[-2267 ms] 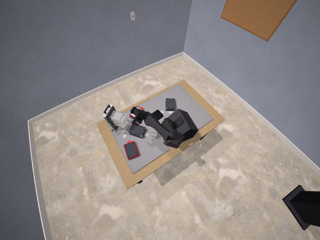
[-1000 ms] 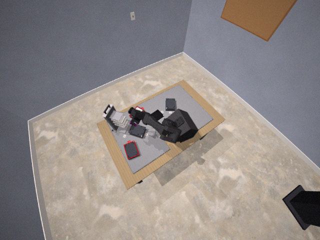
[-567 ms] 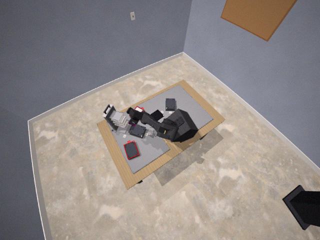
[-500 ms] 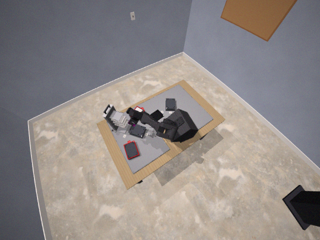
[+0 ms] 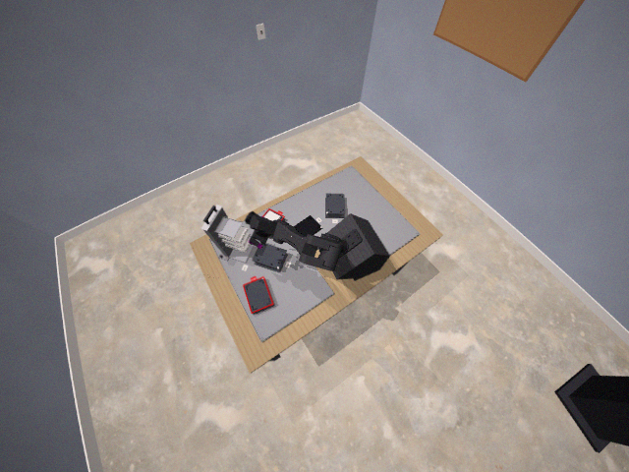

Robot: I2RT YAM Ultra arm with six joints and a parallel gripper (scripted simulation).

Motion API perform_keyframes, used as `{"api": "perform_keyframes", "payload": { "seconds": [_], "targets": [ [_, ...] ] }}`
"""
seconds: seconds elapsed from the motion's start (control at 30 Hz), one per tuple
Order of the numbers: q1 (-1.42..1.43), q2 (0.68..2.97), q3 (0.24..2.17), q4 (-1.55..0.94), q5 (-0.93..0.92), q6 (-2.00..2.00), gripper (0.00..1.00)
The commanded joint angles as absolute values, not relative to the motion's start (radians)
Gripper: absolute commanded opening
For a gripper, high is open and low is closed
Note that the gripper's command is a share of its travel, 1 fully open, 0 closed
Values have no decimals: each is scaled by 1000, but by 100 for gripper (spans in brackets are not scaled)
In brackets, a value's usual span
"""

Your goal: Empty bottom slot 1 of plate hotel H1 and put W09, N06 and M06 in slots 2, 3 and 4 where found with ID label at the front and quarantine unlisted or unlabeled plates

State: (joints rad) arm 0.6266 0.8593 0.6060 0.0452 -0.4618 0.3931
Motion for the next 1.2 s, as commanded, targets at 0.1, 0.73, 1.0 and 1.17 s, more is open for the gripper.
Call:
{"api": "perform_keyframes", "payload": {
  "seconds": [0.1, 0.73, 1.0, 1.17],
  "targets": [
    [648, 915, 658, 108, -424, 404, 100],
    [640, 919, 662, 112, -421, 401, 100],
    [640, 920, 662, 112, -421, 401, 100],
    [640, 920, 662, 112, -421, 401, 100]
  ]
}}
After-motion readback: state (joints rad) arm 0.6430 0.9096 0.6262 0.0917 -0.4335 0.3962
